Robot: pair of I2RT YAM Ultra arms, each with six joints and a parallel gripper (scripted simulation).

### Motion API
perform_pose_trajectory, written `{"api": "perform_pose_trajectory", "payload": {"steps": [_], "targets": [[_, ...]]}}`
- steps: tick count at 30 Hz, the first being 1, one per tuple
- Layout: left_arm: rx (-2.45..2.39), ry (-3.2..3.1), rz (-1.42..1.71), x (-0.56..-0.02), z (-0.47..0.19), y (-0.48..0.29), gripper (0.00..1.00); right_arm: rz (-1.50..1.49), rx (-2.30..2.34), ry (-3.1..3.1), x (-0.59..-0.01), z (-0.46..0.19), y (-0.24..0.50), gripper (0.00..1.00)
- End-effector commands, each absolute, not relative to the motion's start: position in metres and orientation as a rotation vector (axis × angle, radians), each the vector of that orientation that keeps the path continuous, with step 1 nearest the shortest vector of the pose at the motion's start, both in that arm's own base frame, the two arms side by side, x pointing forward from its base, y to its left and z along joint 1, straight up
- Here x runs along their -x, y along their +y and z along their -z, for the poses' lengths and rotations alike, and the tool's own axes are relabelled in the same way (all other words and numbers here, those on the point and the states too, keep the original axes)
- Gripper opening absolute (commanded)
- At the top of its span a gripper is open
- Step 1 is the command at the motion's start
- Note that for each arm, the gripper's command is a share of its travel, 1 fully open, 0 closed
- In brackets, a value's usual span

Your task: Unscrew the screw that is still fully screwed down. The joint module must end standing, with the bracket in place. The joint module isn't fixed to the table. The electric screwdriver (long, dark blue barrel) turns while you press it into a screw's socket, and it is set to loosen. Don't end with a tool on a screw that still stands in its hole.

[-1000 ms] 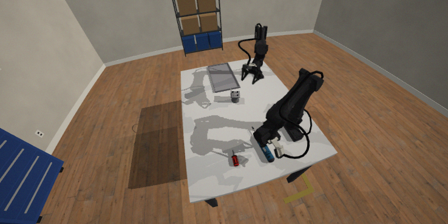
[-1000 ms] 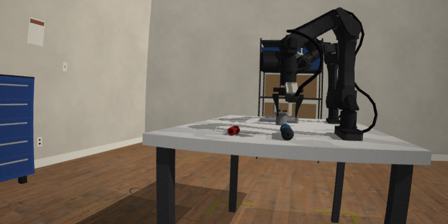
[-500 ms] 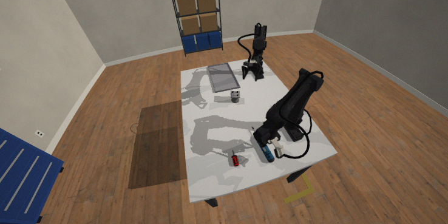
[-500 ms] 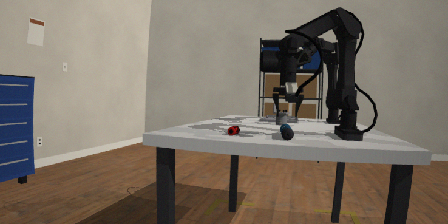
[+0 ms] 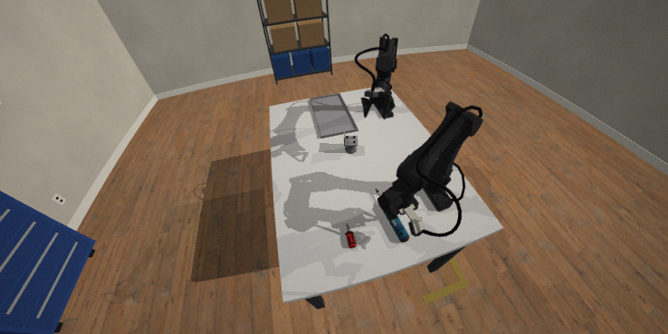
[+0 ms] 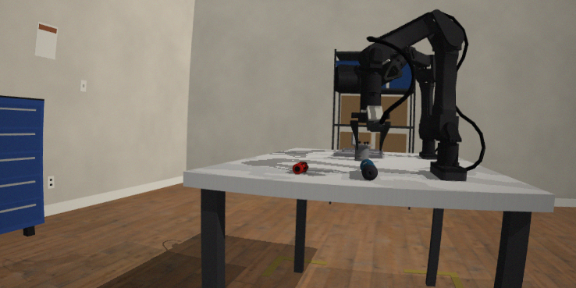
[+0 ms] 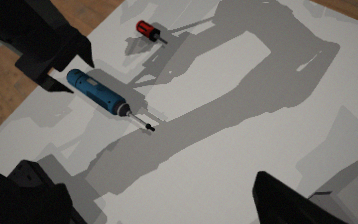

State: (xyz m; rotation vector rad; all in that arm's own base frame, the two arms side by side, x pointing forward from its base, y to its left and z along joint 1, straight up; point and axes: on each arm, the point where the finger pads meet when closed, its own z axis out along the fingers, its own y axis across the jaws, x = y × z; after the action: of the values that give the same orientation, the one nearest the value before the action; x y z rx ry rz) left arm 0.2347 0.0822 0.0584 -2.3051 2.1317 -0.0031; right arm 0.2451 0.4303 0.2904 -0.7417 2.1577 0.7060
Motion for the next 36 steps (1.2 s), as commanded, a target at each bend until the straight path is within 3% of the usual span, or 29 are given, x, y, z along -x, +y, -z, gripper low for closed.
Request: {"api": "perform_pose_trajectory", "payload": {"steps": [1,25,36], "targets": [[2.298,2.131,0.006,-0.236,-0.061,0.083,0.65,-0.735,0.747,2.12,-0.244,-0.31,0.431,0.86],[2.298,2.131,0.006,-0.236,-0.061,0.083,0.65,-0.735,0.744,2.116,-0.245,-0.311,0.431,0.86],[1.858,2.404,0.138,-0.262,-0.057,0.054,0.65,-0.735,0.744,2.116,-0.245,-0.311,0.431,0.86]]}}
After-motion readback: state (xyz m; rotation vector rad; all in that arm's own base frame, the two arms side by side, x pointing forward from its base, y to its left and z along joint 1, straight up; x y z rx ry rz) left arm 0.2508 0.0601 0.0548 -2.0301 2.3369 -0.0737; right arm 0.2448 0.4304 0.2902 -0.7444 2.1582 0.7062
